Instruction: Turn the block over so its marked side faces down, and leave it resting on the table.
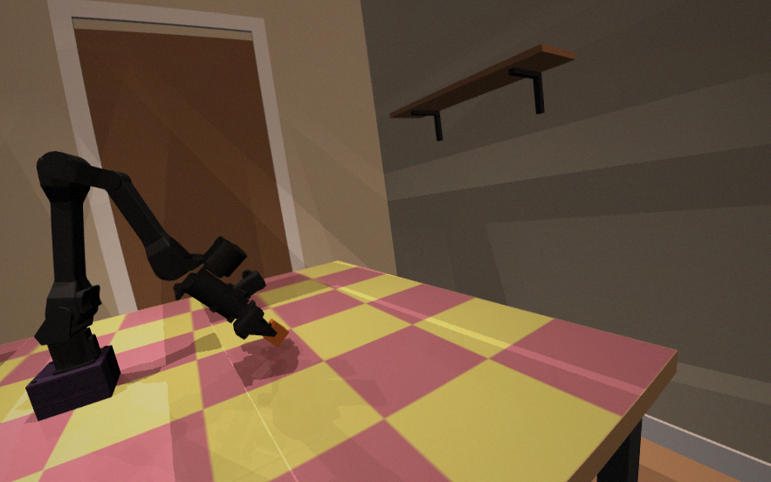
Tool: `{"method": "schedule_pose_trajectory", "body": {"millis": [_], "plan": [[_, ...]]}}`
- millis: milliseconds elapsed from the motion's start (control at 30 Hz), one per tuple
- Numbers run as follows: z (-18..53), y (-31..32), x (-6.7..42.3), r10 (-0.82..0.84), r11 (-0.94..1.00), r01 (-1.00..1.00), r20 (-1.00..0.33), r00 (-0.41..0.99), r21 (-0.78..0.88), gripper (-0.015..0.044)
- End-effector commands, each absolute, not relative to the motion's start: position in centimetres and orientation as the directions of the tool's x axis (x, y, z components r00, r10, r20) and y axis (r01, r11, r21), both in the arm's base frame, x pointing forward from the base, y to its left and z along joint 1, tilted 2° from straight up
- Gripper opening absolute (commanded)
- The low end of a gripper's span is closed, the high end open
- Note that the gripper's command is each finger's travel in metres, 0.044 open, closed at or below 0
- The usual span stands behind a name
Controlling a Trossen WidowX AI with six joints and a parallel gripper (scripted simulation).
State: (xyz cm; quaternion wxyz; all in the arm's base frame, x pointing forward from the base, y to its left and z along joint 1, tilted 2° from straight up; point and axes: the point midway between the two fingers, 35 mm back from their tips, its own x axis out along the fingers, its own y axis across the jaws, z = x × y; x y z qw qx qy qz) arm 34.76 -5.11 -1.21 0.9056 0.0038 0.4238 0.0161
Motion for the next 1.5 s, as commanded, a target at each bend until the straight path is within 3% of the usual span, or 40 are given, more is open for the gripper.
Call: {"method": "schedule_pose_trajectory", "body": {"millis": [0, 733, 1367, 1467], "plan": [[-1.9, -5.1, 34.7, 0.035, 0.999, -0.024, -0.738, 0.674, 0.026, 0.0], [-2.2, -4.7, 33.2, 0.038, 0.999, -0.031, -0.509, 0.86, 0.022, 0.0], [-1.8, -4.7, 33.1, 0.038, 0.999, -0.032, -0.475, 0.879, 0.021, 0.0], [-1.8, -4.7, 33.1, 0.038, 0.999, -0.032, -0.475, 0.879, 0.021, 0.0079]]}}
